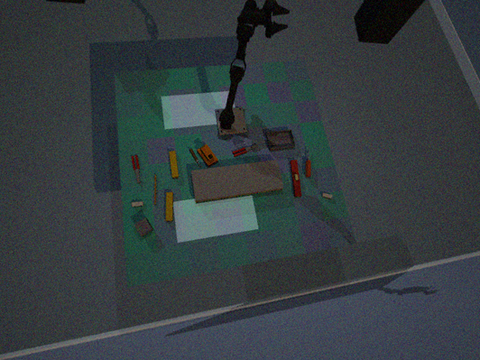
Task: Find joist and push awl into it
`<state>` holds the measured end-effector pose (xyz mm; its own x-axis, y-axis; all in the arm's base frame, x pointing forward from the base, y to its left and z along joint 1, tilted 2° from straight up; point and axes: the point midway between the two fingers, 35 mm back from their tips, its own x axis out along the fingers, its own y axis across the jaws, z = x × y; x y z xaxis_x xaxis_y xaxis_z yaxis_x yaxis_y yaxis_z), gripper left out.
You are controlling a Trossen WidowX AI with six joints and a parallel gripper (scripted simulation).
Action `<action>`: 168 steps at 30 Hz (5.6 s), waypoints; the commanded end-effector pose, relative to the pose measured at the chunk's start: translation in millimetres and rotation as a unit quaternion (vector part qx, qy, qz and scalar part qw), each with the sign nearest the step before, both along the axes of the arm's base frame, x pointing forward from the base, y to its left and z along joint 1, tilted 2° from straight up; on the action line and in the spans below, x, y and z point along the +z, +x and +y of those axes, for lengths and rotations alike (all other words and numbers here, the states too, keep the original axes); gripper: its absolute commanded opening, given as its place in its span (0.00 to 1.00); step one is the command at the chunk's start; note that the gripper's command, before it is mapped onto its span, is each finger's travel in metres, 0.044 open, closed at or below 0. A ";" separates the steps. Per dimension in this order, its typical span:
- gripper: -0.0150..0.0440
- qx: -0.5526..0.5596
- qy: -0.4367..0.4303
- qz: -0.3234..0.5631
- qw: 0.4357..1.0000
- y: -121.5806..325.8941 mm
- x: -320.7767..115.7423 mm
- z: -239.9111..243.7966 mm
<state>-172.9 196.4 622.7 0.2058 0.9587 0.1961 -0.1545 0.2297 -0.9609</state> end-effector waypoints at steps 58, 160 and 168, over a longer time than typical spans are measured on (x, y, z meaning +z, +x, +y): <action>1.00 -0.581 0.061 0.568 0.579 488.3 -371.6 -321.8; 0.25 -0.519 -0.141 0.740 0.404 389.1 -561.0 -315.9; 0.25 -0.519 -0.141 0.740 0.404 391.5 -519.7 -317.1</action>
<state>216.1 -118.9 80.7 0.2022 0.1600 -0.9662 -0.5724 0.8198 0.0160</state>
